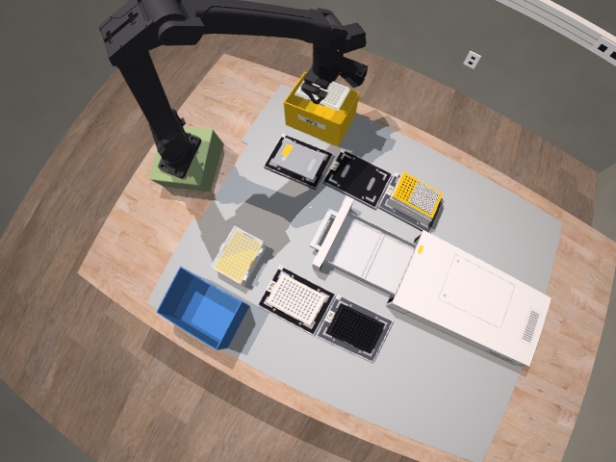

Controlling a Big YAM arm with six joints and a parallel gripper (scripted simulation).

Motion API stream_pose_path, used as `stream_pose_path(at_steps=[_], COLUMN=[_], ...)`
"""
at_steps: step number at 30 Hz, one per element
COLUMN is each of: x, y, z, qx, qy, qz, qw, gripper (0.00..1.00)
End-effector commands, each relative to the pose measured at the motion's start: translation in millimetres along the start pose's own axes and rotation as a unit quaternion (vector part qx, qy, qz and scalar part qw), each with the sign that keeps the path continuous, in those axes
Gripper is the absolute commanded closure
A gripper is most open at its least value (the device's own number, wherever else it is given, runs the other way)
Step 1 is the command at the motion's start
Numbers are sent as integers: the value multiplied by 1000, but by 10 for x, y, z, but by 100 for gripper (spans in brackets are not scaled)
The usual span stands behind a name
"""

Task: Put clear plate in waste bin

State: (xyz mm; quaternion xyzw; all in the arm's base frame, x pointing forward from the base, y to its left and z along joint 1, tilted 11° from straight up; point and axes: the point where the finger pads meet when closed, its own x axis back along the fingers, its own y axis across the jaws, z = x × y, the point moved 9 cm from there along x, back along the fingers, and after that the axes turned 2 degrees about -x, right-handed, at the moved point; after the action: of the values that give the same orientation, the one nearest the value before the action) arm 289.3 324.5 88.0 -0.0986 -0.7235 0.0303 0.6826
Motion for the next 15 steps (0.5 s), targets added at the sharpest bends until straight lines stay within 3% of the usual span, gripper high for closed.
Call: stream_pose_path(at_steps=[1,5,6,10,15], x=[-110,-135,-9,-197,-251], y=[-13,-13,119,-17,6], z=[-43,-47,-140,-45,-53], qx=[-17,-17,-18,-14,-9], qy=[3,3,-9,3,1], qz=[1,1,-17,1,-1], qw=[1000,1000,1000,1000,1000], gripper=[100,100,100,100,100])
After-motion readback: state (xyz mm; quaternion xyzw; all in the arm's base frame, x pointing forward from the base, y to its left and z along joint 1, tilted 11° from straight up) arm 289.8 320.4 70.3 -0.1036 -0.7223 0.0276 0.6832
